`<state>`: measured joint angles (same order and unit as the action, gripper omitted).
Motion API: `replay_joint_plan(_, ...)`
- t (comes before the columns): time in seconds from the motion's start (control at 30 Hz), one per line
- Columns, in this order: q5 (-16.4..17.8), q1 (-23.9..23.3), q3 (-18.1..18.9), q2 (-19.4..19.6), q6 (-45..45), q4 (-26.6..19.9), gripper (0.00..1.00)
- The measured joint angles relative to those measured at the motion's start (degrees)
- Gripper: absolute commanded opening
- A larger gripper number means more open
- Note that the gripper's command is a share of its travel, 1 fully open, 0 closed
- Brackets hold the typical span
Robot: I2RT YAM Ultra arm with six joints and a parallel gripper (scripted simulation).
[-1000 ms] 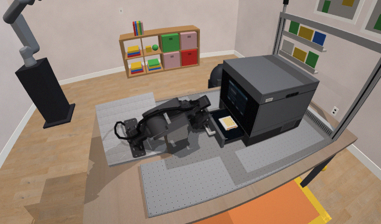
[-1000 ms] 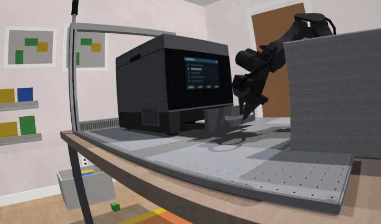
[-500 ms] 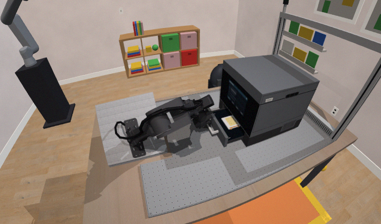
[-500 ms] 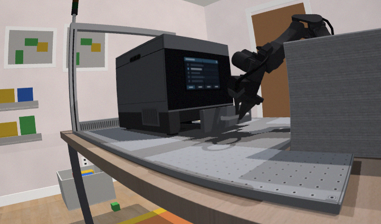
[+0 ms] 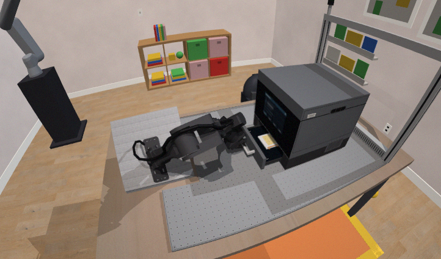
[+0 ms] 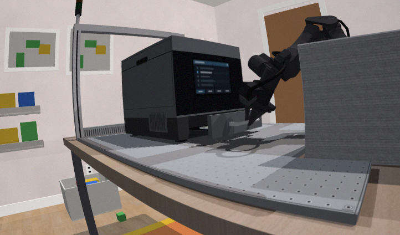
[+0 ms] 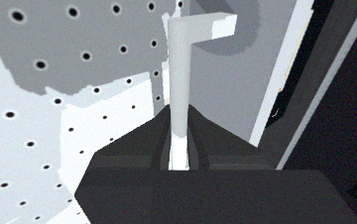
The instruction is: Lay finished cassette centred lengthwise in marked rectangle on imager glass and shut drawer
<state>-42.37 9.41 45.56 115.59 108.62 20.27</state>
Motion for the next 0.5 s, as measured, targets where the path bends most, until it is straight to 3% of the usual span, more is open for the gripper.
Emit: replay_joint_plan(0.5,1.01,-0.90,4.31,2.78,1.62,0.24,0.00)
